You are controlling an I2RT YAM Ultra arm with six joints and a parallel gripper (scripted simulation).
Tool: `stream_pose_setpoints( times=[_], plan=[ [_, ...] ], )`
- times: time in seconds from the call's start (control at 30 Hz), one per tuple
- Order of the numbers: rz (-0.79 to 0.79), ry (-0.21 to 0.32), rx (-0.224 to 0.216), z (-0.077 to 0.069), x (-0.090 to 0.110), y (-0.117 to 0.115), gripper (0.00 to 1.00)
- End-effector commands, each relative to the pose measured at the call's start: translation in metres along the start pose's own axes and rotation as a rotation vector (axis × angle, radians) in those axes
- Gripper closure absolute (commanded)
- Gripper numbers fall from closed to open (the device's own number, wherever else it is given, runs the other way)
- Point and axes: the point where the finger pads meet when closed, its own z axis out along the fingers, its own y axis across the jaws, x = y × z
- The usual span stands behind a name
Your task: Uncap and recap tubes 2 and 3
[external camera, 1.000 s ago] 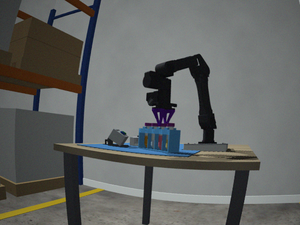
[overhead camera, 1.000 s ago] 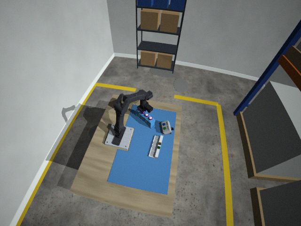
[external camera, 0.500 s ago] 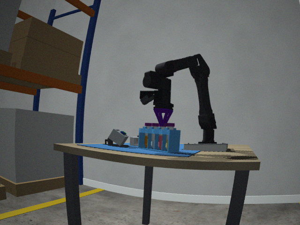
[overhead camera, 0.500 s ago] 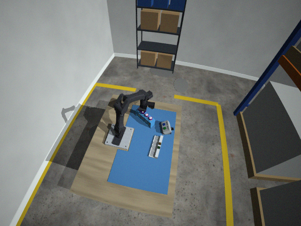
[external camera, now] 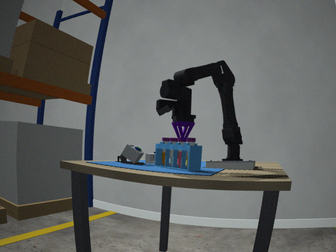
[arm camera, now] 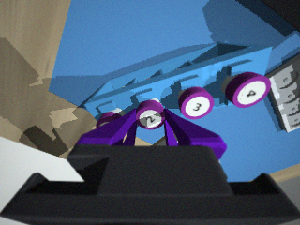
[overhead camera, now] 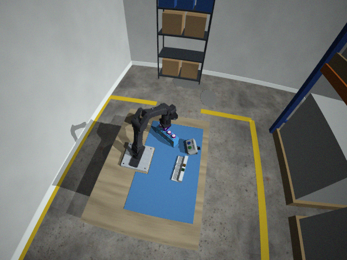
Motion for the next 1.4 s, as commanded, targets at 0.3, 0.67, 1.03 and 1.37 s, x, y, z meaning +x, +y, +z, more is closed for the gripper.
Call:
stream_pose_setpoints(
  times=[0.3,0.67,1.03,1.37],
  plan=[
    [-0.646,-0.013,0.001,-0.0032,-0.0023,0.0004,1.0],
    [-1.146,-0.013,0.004,-0.0035,-0.0023,0.0004,1.0],
    [-1.596,-0.013,0.007,-0.0037,-0.0022,0.0004,1.0],
    [-2.087,-0.011,0.011,-0.004,-0.0022,0.0004,1.0]
  ],
)
